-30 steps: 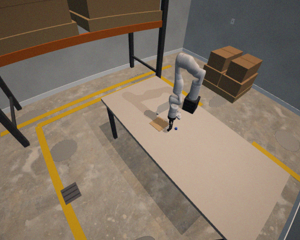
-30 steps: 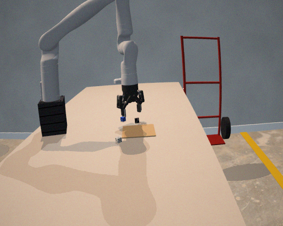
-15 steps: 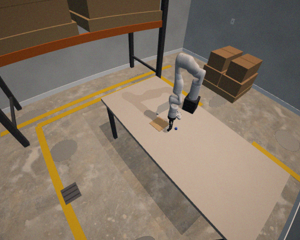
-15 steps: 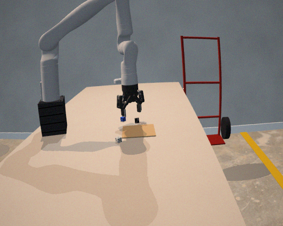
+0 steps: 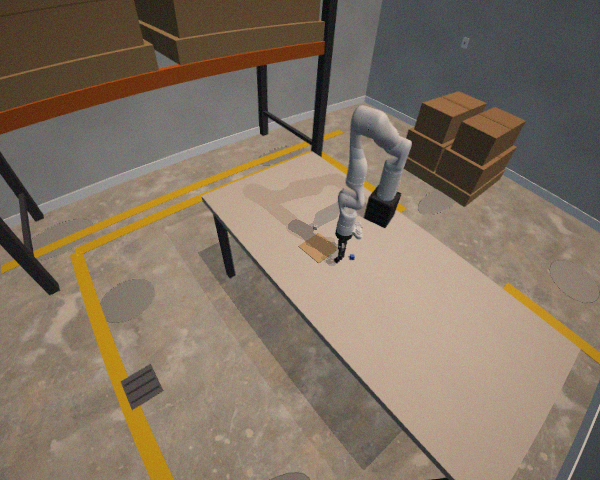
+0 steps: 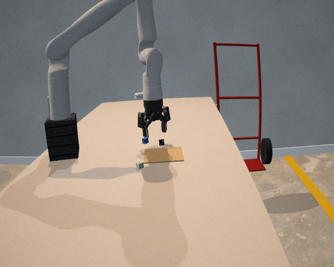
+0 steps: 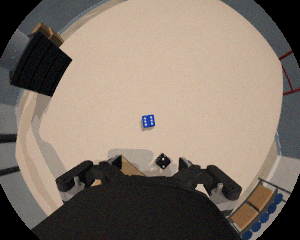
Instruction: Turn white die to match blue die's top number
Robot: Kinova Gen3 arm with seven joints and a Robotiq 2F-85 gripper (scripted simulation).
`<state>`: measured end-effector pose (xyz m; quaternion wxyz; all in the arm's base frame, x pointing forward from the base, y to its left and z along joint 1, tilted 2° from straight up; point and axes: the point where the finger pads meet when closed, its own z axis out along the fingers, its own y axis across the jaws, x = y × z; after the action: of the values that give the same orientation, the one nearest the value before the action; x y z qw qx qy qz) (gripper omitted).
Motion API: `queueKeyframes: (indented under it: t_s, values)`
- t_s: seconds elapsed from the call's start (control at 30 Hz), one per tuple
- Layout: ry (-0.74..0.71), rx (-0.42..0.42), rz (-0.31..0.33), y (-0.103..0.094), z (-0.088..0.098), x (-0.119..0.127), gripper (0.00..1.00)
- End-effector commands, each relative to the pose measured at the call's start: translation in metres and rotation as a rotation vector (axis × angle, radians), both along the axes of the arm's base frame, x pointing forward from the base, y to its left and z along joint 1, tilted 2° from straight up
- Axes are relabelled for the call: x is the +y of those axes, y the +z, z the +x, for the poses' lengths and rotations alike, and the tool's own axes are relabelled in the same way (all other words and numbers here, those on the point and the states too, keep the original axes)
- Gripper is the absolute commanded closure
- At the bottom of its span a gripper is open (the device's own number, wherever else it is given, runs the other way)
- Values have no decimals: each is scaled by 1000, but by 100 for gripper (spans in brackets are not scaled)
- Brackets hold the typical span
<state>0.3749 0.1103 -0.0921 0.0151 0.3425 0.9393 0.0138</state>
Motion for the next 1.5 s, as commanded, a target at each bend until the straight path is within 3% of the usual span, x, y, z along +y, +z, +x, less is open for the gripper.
queueKeyframes:
  t_s: [0.0,0.47,0.97,1.47]
  values:
    - [0,-3,1,3,1,0,0]
    - [0,-2,1,36,0,0,0]
    - [0,-2,1,99,-3,-1,0]
    - [0,-2,1,109,-3,-2,0]
